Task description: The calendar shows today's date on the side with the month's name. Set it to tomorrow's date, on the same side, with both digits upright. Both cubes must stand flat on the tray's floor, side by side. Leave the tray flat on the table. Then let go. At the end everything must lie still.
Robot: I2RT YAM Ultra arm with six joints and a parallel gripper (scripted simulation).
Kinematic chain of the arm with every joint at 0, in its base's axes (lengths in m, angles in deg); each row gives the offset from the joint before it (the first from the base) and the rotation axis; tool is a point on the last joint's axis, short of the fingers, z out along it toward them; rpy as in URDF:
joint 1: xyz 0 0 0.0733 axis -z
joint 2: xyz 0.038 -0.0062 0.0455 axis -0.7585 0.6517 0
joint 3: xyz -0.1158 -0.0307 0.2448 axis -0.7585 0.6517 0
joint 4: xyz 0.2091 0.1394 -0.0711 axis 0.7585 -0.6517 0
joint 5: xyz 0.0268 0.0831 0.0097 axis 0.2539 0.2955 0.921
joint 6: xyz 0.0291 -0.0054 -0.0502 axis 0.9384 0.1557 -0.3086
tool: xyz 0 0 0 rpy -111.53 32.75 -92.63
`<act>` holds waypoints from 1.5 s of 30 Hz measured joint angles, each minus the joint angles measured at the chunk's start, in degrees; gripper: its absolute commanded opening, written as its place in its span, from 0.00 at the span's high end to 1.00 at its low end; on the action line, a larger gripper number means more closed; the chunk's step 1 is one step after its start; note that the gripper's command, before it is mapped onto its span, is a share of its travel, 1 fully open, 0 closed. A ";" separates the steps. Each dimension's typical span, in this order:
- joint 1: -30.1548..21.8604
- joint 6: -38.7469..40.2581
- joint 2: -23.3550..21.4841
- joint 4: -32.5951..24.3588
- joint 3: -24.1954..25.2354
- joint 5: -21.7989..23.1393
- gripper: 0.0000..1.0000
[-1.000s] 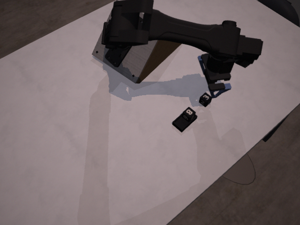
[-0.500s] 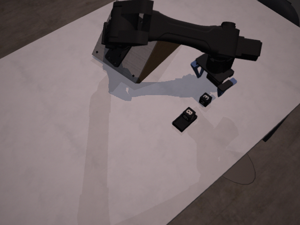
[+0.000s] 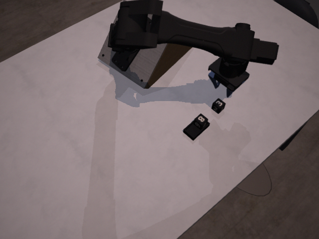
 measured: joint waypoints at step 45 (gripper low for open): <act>1.03 -1.05 0.07 1.68 1.29 -0.31 0.53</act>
